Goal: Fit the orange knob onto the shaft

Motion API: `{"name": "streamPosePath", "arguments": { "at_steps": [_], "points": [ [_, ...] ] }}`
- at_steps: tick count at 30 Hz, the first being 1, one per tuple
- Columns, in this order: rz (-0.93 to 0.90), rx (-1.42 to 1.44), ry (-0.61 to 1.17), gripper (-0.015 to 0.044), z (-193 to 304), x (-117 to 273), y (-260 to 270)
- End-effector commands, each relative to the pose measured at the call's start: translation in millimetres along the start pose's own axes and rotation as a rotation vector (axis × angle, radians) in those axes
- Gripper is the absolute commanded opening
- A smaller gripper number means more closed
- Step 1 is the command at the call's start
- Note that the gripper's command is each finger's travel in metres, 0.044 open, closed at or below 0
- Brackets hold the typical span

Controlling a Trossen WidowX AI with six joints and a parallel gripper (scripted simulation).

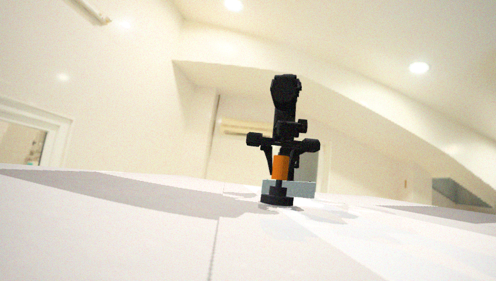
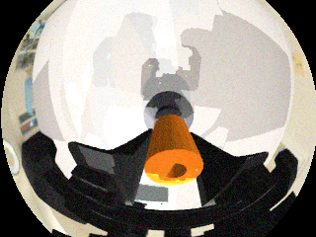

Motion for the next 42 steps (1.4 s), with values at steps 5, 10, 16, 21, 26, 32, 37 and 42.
{"name": "streamPosePath", "arguments": {
  "at_steps": [5,10,16,21,26,32,37,42],
  "points": [
    [0.005,0.004,0.001,0.0000,-0.1,-0.8,0.4],
    [0.005,0.004,0.001,0.0000,0.0,-0.8,0.5],
    [0.005,0.004,0.001,0.0000,0.0,-1.3,0.7],
    [0.005,0.004,0.001,0.0000,-0.7,3.1,0.5],
    [0.005,0.058,0.001,0.0000,-1.3,4.4,0.1],
    [0.005,0.213,0.001,0.0000,-0.4,1.4,0.0],
    [0.005,0.213,0.001,0.0000,0.2,0.2,0.2],
    [0.005,0.213,0.001,0.0000,-0.5,-0.9,0.2]
  ]
}}
Point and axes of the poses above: the point midway between the two fingers, 35 mm back from their tips, its own x axis back along the fingers, its own y axis across the jaws, z = x × y, the point moved 7 cm from there along x, back along the fingers, and after that the axes turned 5 degrees about x, right-handed, at the moved point
